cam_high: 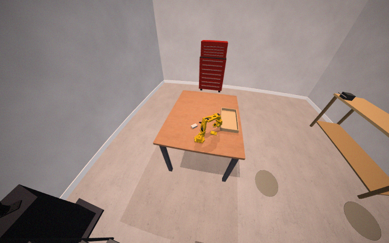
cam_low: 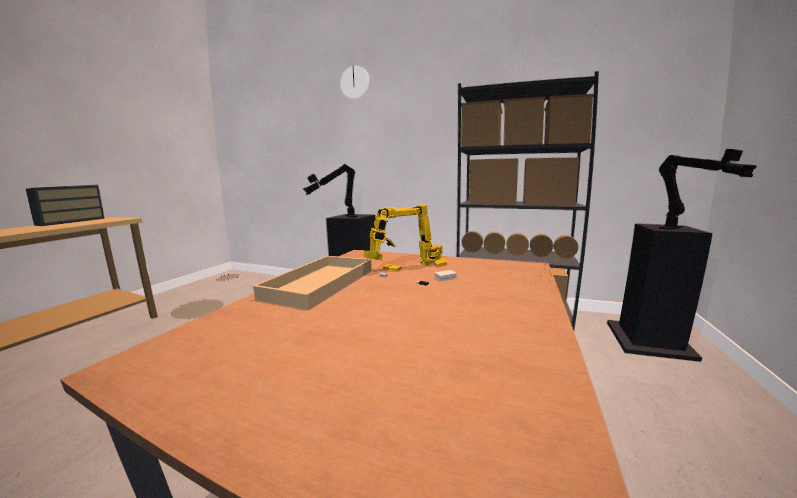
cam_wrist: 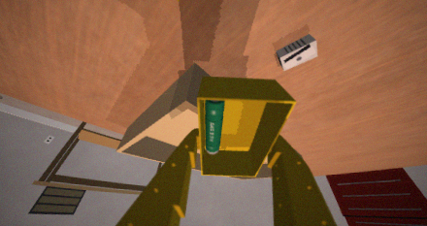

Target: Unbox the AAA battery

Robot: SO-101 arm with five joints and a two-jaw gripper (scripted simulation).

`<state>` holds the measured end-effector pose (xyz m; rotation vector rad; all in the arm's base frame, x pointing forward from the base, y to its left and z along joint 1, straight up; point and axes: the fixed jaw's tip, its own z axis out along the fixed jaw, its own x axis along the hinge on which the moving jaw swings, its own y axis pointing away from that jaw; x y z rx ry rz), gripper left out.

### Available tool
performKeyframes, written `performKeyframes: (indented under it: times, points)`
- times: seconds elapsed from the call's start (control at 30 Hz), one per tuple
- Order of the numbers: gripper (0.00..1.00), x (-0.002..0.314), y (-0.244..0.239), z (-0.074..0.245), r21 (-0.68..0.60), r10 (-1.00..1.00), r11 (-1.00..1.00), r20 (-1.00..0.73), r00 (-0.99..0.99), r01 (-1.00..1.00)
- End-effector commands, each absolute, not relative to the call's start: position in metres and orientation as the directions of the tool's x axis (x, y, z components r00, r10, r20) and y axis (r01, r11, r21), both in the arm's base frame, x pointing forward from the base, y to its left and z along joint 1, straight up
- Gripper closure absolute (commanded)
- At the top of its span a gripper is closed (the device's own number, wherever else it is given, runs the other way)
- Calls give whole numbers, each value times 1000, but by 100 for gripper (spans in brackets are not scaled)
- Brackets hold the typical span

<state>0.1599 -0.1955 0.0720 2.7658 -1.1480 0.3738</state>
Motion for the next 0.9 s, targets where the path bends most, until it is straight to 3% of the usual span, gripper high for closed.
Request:
performKeyframes:
  times: [0.0, 0.87]
  points:
    - [78, 169, -209, 86, 29, -649, -703, 384, 657, -711]
    - [78, 201, -247, 119, 53, -495, -691, 692, 525, -721]
